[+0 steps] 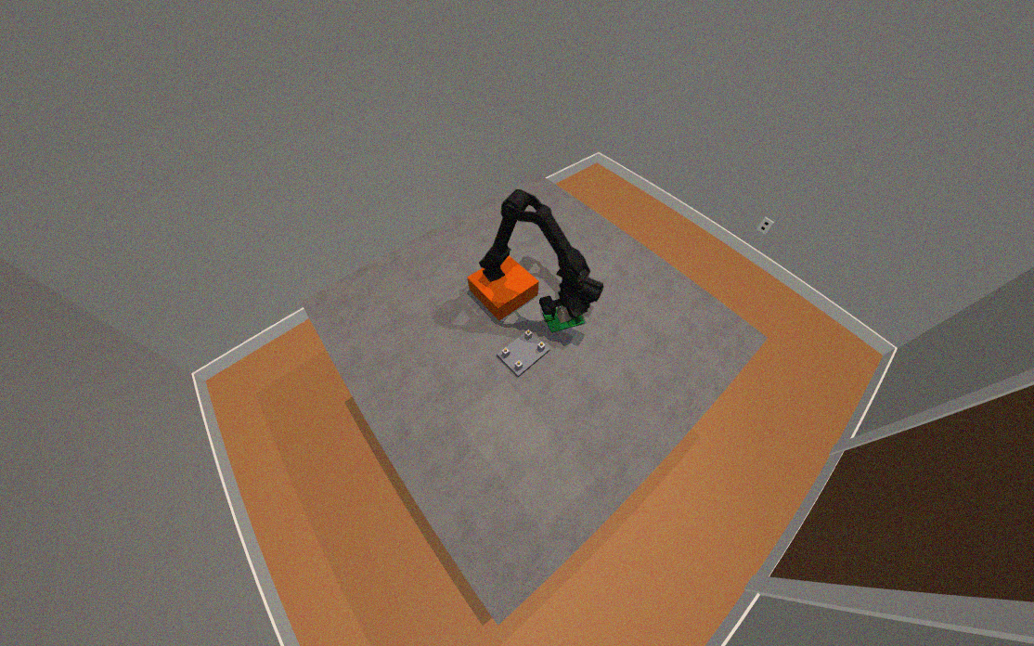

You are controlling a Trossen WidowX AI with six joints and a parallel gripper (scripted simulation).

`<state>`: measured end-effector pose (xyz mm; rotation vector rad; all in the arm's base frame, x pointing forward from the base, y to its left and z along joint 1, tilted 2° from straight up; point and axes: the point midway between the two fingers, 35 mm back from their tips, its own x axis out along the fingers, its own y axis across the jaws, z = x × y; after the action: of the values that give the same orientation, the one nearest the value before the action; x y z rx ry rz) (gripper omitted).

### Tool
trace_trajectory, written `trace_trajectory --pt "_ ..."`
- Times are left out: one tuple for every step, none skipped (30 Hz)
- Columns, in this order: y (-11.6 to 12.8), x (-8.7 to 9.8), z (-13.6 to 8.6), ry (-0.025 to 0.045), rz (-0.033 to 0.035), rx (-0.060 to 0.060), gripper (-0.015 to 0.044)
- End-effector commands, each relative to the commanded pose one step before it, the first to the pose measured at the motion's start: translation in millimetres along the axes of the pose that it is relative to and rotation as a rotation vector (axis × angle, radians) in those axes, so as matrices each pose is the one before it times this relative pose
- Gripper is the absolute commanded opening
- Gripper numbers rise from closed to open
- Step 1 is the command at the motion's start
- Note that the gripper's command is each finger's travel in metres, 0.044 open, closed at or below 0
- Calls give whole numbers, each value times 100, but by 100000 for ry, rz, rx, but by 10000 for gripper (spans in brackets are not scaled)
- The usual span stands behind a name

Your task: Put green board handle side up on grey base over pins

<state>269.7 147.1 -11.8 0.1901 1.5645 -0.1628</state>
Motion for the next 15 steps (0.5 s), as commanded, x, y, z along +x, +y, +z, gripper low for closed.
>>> trace_trajectory --pt "-141 643 -109 35 -438 575 440" --pt "-2 24 -3 0 0 0 440" --pt "0 0 0 0 0 0 414" --pt "0 0 0 0 0 0 387" --pt "0 0 0 0 0 0 361" --pt "0 0 0 0 0 0 335" --pt "0 0 0 0 0 0 309" --pt "0 0 0 0 0 0 282" --pt "0 0 0 0 0 0 256" --pt "0 0 0 0 0 0 230" --pt "0 0 0 0 0 0 204" --pt "0 0 0 0 0 0 177" --pt "0 0 0 0 0 0 171" --pt "0 0 0 0 0 0 164" --pt "0 0 0 0 0 0 157"
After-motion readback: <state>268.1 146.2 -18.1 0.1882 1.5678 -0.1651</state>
